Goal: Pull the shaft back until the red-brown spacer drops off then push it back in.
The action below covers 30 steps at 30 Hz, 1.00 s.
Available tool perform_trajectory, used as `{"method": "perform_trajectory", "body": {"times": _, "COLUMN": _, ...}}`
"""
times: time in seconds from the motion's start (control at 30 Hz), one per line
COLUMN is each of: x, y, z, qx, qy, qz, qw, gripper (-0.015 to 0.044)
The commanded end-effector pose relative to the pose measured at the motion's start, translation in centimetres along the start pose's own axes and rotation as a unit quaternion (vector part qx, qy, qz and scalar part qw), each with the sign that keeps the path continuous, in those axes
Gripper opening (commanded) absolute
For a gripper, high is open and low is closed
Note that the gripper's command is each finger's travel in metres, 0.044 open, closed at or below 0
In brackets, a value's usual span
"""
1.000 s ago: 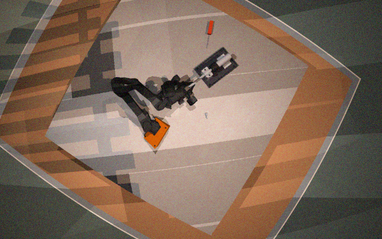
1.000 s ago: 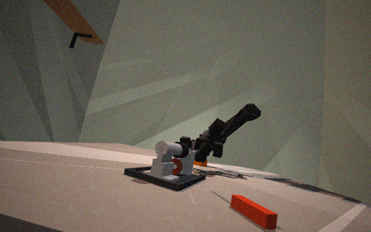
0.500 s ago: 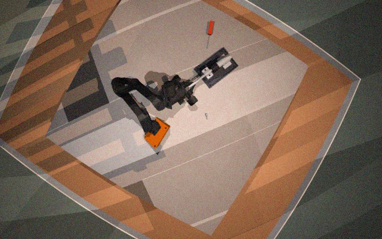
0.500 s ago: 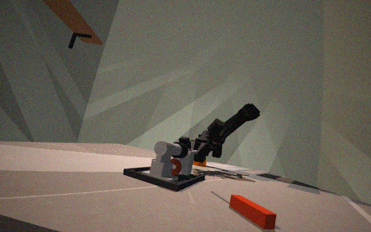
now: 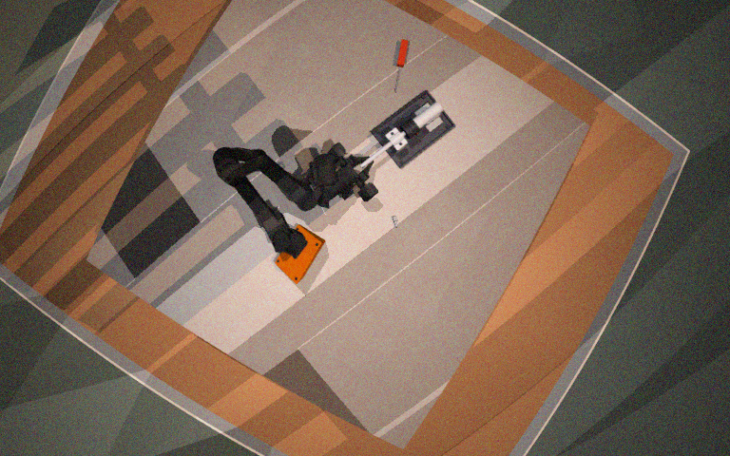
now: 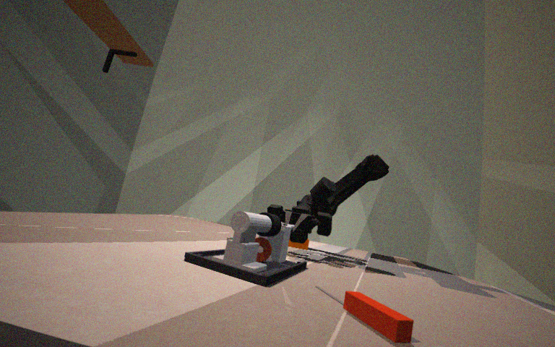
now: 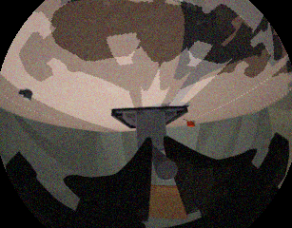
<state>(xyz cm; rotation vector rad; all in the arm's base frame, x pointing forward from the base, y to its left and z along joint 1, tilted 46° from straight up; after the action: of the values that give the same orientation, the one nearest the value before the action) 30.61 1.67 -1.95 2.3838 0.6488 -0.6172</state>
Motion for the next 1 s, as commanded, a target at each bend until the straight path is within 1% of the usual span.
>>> {"method": "perform_trajectory", "body": {"times": 0.0, "x": 0.45, "y": 0.7, "z": -0.09, "qx": -0.003, "qy": -0.002, "qz": 0.009, "qw": 1.0, "gripper": 0.0}}
{"method": "perform_trajectory", "body": {"times": 0.2, "x": 0.46, "y": 0.71, "z": -0.09, "qx": -0.003, "qy": -0.002, "qz": 0.009, "qw": 1.0, "gripper": 0.0}}
{"method": "perform_trajectory", "body": {"times": 0.23, "x": 0.03, "y": 0.02, "z": 0.0, "qx": 0.0, "qy": 0.0, "qz": 0.0, "qw": 1.0, "gripper": 0.0}}
{"method": "perform_trajectory", "body": {"times": 0.97, "x": 0.2, "y": 0.55, "z": -0.07, "qx": -0.003, "qy": -0.002, "qz": 0.009, "qw": 1.0, "gripper": 0.0}}
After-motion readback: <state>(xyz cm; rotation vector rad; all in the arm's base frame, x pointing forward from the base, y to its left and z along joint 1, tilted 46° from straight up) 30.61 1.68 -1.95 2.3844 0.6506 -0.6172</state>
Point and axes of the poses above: the point midway between the two fingers, 35 mm back from their tips, its own x axis out along the fingers, its own z axis across the jaws, y = z × x, the point moved 1 cm from there along -x, back along the fingers, and after that the axes turned 5 degrees about x, right-handed, at the moved point
